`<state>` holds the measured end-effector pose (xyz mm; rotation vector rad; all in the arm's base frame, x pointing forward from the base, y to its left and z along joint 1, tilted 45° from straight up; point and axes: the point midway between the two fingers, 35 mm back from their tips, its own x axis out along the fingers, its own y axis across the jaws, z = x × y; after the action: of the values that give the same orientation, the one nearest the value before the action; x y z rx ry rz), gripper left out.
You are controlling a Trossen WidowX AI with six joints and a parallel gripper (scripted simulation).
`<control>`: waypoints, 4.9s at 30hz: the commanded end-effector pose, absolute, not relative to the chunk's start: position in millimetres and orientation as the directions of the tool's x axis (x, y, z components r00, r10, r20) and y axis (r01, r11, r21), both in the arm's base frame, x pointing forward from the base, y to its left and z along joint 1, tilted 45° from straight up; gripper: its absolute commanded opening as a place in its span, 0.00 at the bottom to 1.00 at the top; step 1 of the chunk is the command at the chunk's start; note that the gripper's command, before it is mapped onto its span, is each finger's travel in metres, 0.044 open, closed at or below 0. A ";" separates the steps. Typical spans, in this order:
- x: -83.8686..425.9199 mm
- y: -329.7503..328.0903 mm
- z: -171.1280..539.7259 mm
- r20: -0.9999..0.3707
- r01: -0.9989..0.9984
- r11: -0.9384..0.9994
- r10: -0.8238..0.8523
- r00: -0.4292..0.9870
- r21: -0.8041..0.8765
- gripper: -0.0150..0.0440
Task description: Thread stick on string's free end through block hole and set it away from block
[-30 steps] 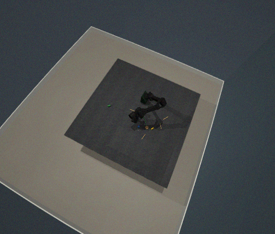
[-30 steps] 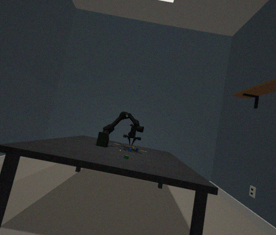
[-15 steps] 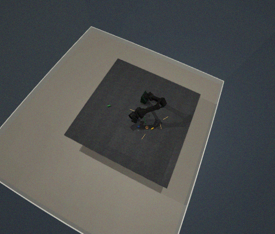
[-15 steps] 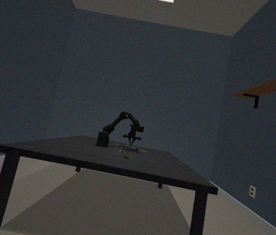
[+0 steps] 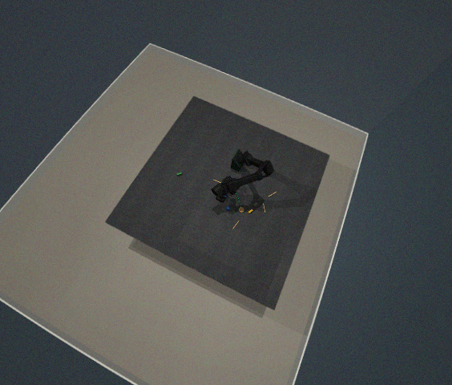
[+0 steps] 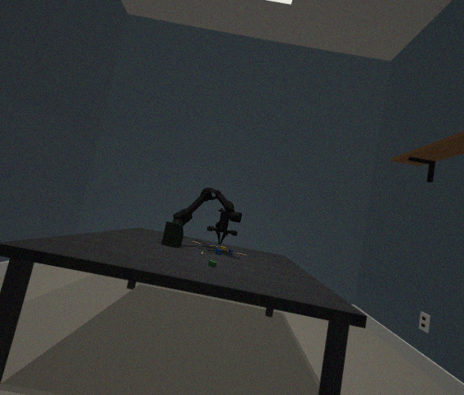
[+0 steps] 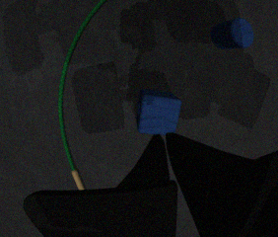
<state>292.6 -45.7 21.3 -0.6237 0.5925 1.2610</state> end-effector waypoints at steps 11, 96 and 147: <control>255.5 -64.1 -3.4 -0.720 -0.214 0.747 0.665 0.201 0.630 0.83; 206.7 -53.2 -54.4 -0.717 0.979 -0.180 0.669 0.196 0.099 0.46; 208.4 -48.1 -59.9 -0.719 0.979 -0.174 0.667 0.194 0.103 0.25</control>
<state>207.8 -43.9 -63.1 1.9235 1.5388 -0.7252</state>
